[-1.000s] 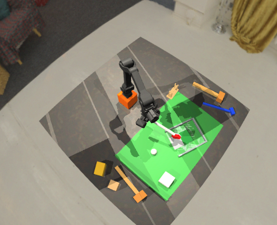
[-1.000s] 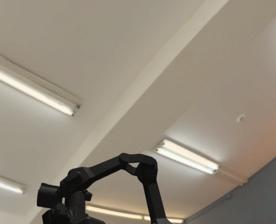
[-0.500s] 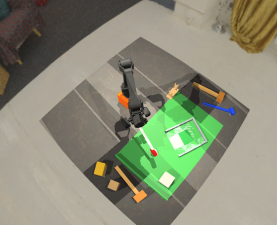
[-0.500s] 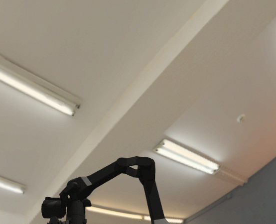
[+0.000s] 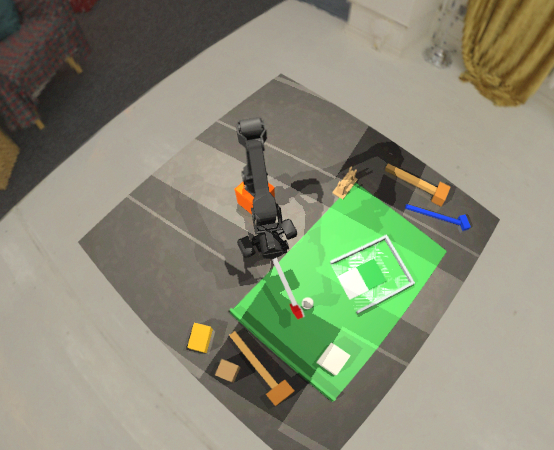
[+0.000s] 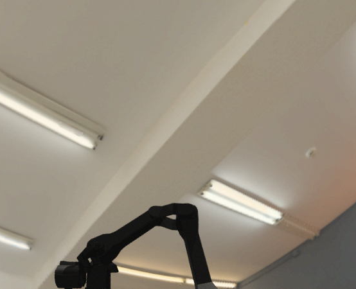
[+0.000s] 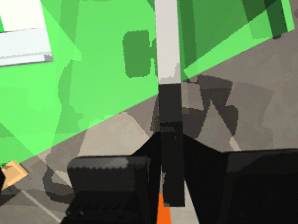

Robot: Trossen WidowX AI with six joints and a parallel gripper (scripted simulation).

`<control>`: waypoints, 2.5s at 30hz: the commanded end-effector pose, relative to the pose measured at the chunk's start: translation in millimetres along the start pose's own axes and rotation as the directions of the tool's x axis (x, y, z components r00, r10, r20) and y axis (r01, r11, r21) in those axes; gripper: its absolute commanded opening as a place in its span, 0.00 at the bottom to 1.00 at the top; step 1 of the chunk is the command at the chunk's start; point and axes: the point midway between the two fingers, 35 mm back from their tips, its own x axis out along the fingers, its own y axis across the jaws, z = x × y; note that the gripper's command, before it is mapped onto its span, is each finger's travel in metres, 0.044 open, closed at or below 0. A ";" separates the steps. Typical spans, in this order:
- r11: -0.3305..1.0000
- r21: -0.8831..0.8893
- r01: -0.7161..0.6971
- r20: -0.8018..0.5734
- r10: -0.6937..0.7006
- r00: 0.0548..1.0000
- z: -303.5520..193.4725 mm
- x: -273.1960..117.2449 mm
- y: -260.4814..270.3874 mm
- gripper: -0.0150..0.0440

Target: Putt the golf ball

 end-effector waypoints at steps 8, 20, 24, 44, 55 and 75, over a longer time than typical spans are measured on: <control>1.000 0.008 0.000 -0.011 0.000 1.000 -2.4 28.0 -0.2 0.25; 1.000 0.008 0.000 -0.011 0.000 1.000 -2.5 46.2 -0.1 0.25; 1.000 0.008 0.000 -0.011 0.000 1.000 -2.8 52.7 0.0 0.25; 1.000 0.004 -0.001 -0.012 0.001 1.000 -3.2 54.3 -9.8 0.25; 1.000 0.008 0.003 -0.011 -0.003 1.000 -3.5 56.5 -30.5 0.25; 1.000 0.008 -0.011 -0.011 0.011 1.000 -1.8 55.4 109.7 0.25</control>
